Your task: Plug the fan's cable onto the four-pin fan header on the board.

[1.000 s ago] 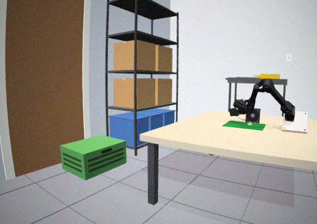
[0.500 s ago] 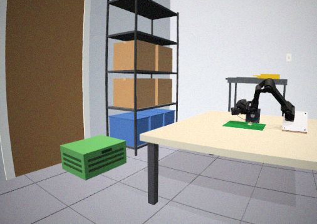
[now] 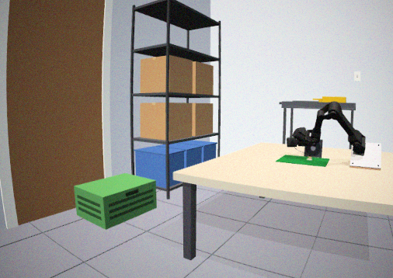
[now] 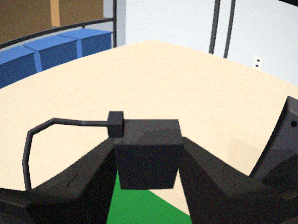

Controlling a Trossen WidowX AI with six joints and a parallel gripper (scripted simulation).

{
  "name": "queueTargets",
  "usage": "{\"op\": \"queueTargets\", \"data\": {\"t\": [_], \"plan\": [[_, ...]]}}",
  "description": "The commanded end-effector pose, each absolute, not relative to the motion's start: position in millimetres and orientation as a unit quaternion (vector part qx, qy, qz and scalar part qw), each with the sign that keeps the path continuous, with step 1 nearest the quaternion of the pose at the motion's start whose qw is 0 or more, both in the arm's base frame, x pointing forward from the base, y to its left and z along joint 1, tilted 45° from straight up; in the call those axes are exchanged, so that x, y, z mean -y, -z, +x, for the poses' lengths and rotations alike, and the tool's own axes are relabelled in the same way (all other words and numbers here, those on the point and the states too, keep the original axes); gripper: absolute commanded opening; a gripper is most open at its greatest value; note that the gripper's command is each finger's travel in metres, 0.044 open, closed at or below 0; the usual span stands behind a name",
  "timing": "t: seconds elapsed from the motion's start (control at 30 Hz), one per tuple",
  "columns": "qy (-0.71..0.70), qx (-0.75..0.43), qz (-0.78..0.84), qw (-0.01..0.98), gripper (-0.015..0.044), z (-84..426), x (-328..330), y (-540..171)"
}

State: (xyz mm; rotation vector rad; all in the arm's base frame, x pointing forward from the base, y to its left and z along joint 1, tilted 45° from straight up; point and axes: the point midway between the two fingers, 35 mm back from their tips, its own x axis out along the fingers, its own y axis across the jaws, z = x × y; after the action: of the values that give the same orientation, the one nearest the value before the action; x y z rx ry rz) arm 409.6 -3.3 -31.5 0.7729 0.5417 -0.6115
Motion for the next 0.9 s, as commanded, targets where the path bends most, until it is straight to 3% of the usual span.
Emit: {"op": "queueTargets", "data": {"t": [0.0, 0.87], "plan": [[0.289, -0.258, 0.365, 0.847, 0.0000, 410.0, 4.6, 30.5], [0.290, -0.256, 0.368, 0.845, 0.0000, 409.8, -3.1, 36.1]]}}
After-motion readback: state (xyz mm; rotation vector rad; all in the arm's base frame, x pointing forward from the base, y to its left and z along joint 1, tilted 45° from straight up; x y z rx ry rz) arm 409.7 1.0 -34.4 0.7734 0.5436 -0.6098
